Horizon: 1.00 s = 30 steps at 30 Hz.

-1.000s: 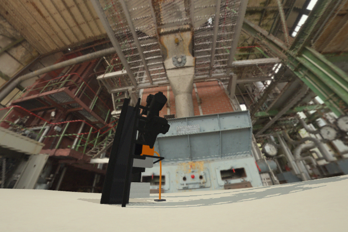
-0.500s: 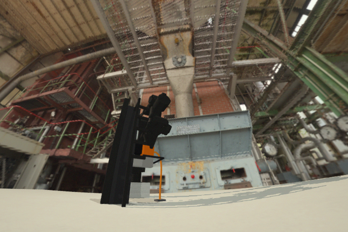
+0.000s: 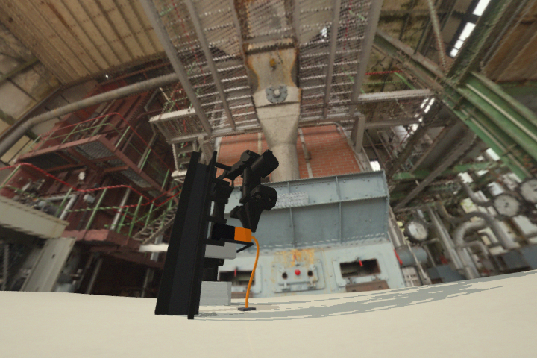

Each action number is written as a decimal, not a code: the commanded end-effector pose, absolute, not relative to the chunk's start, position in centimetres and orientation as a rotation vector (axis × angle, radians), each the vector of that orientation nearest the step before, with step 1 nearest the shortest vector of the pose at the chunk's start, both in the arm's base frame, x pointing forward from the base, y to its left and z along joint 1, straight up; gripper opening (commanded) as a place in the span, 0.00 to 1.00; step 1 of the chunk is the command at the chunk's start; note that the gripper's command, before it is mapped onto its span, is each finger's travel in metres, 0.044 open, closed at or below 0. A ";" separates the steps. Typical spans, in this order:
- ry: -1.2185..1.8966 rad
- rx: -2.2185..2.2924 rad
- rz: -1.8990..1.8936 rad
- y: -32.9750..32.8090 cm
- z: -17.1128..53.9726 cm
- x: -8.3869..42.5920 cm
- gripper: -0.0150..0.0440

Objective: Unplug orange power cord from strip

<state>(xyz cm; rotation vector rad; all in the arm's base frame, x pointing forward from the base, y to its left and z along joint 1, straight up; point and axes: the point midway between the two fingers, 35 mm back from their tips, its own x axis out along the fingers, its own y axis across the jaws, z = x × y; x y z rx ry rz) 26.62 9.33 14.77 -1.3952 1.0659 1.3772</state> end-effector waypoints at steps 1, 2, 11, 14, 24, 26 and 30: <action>1.065 -1.390 1.369 9.2 14.8 26.7 0.34; 1.065 -1.391 1.369 9.1 14.8 26.7 0.39; 1.065 -1.391 1.369 9.1 14.8 26.7 0.79; 1.065 -1.390 1.369 9.7 14.9 26.6 0.92; 1.062 -1.387 1.372 15.0 16.0 25.2 1.00; 1.062 -1.387 1.372 15.0 16.0 25.2 1.00; 1.062 -1.387 1.372 15.0 16.0 25.2 1.00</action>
